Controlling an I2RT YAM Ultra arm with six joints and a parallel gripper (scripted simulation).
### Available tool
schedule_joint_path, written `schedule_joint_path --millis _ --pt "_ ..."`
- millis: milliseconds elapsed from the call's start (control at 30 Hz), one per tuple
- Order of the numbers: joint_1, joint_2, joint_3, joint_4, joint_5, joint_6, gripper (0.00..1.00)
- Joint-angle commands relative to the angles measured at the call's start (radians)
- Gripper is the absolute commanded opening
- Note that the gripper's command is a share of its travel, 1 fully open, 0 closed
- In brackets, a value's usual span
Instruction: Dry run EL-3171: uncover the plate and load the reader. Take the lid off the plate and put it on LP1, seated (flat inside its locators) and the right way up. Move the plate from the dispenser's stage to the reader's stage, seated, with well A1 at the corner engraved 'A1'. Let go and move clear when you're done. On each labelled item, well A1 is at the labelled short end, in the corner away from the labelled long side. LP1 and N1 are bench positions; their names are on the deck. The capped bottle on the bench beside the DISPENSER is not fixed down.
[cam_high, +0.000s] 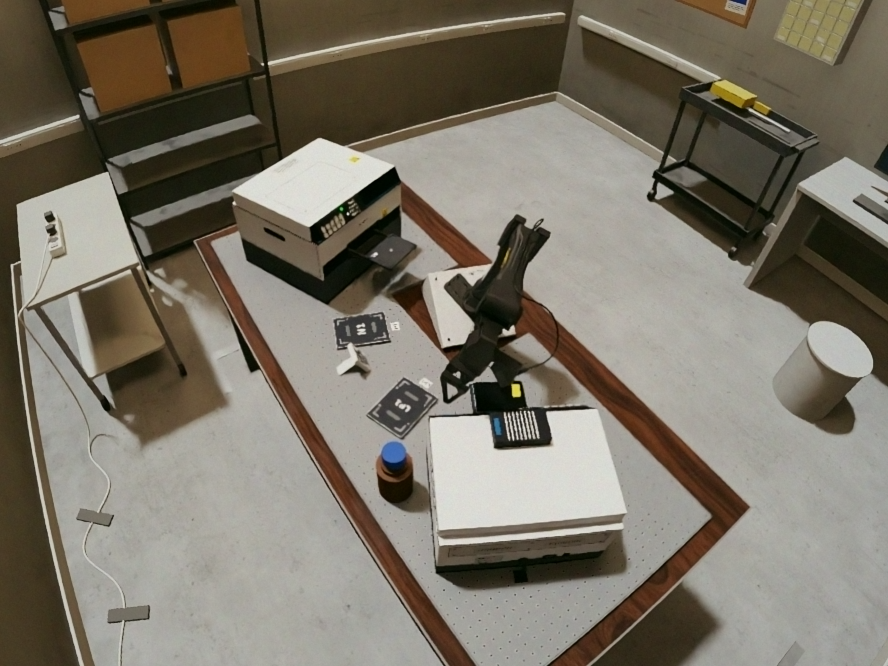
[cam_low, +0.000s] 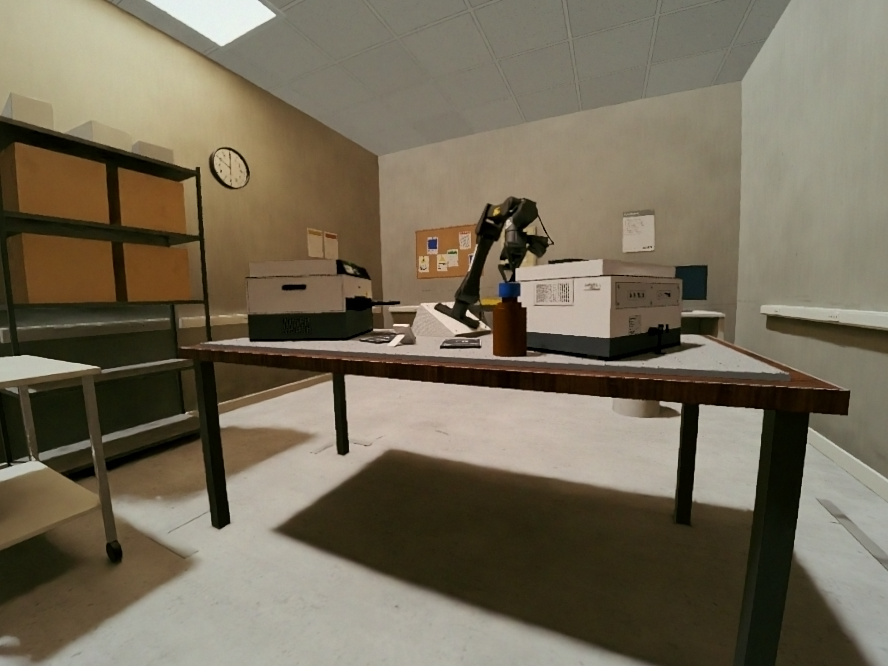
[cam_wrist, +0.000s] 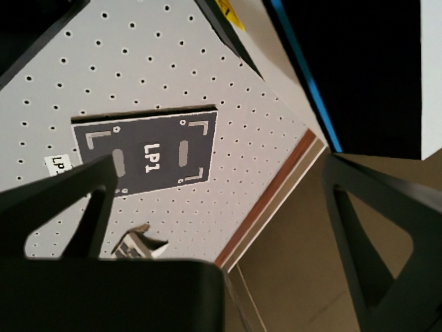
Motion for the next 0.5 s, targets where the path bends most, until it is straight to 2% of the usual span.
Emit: schedule_joint_path --millis 0,167,200,300,333,367,400,467 --pt "0.038 -0.034 0.063 -0.053 0.014 -0.014 1.0" --pt "0.066 -0.05 0.074 -0.091 0.032 -0.002 1.0" --pt "0.06 -0.001 0.089 -0.119 0.038 -0.007 1.0" --pt "0.038 0.035 0.12 -0.19 0.042 -0.021 1.0" --pt "0.032 0.032 0.108 -0.19 0.04 -0.026 1.0" --pt "0.028 -0.008 0.051 -0.184 0.032 -0.029 1.0" --pt "0.021 -0.019 0.027 -0.172 0.016 -0.034 1.0" --pt "0.025 -0.024 0.017 -0.172 0.007 -0.054 1.0"
